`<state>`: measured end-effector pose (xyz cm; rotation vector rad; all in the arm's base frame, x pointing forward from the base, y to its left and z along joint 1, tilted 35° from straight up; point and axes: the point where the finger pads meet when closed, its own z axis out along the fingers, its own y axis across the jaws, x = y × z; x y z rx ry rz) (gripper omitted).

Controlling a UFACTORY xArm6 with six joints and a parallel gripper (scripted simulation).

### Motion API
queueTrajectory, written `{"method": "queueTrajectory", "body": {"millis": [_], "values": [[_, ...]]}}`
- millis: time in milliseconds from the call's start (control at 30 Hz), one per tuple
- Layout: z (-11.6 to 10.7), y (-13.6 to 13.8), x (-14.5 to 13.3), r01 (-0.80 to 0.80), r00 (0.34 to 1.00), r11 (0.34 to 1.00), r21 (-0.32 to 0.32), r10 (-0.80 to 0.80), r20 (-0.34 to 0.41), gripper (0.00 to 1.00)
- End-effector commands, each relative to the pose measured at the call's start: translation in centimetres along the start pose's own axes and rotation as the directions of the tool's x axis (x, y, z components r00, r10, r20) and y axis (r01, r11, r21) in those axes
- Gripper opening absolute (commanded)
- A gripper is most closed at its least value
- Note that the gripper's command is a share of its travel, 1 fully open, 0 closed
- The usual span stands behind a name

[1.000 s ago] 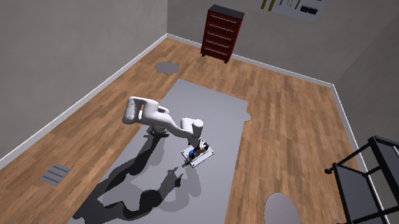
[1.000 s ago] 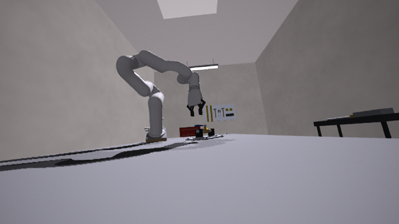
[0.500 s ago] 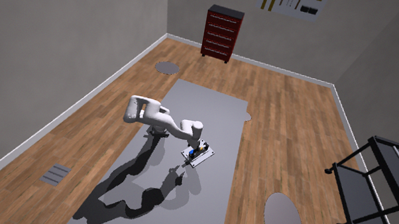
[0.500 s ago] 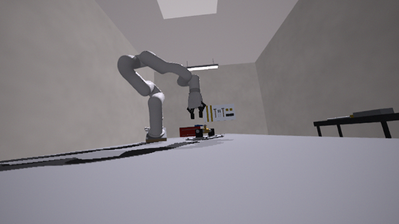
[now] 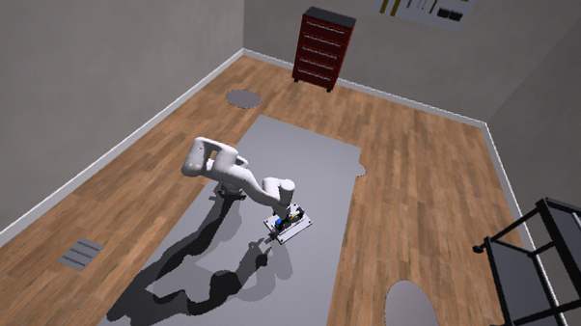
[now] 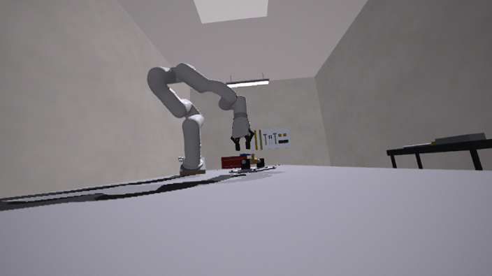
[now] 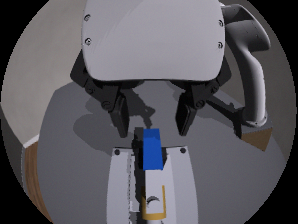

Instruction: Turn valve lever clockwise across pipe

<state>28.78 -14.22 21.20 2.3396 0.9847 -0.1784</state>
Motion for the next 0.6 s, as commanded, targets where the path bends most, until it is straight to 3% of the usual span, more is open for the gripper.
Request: {"method": "queueTrajectory", "body": {"millis": [0, 567], "values": [[0.46, 0.11, 0.02, -0.001, 1.0, 1.0, -0.002, 0.001, -0.001, 0.68], [1.16, 0.12, 0.03, -0.001, 1.0, 1.0, -0.002, 0.001, -0.001, 0.68]]}}
